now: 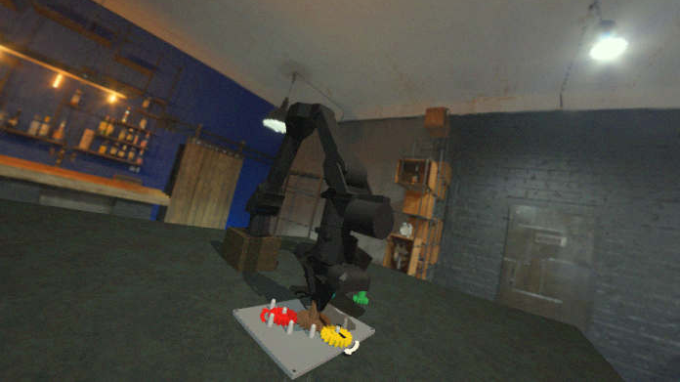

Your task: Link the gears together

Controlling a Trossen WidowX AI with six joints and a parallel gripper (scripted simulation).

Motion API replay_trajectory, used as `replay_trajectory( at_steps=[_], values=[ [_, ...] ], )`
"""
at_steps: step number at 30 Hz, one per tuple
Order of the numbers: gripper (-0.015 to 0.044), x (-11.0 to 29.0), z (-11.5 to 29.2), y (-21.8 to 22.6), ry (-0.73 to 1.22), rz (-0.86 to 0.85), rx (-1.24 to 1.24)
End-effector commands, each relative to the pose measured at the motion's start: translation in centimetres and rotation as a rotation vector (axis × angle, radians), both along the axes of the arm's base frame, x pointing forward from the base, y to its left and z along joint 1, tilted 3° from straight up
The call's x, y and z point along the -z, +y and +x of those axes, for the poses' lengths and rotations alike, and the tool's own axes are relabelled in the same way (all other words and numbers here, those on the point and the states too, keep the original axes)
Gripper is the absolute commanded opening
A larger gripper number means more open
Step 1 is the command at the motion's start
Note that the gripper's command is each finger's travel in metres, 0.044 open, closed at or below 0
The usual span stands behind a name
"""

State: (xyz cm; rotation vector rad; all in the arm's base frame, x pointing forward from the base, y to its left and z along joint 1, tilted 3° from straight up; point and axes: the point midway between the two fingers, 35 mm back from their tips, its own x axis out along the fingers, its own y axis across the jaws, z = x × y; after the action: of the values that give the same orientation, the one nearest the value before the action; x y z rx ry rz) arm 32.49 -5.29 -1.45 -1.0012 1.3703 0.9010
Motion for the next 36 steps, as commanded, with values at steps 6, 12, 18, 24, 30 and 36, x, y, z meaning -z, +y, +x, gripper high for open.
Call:
replay_trajectory(
  at_steps=[6, 12, 18, 24, 30, 36],
  values=[
    [0.014, -1.3, 0.0, -0.1, -0.007, 0.001, 0.09],
    [0.014, -4.9, -0.2, 0.1, -0.008, 0.001, 0.102],
    [0.0271, -9.1, -0.8, 0.5, -0.005, 0.002, 0.093],
    [0.0429, -9.1, -0.8, 0.5, -0.005, 0.002, 0.093],
    [0.044, -9.1, -0.8, 0.5, -0.005, 0.002, 0.093],
    [0.044, -9.1, -0.8, 0.5, -0.005, 0.002, 0.093]
  ],
)
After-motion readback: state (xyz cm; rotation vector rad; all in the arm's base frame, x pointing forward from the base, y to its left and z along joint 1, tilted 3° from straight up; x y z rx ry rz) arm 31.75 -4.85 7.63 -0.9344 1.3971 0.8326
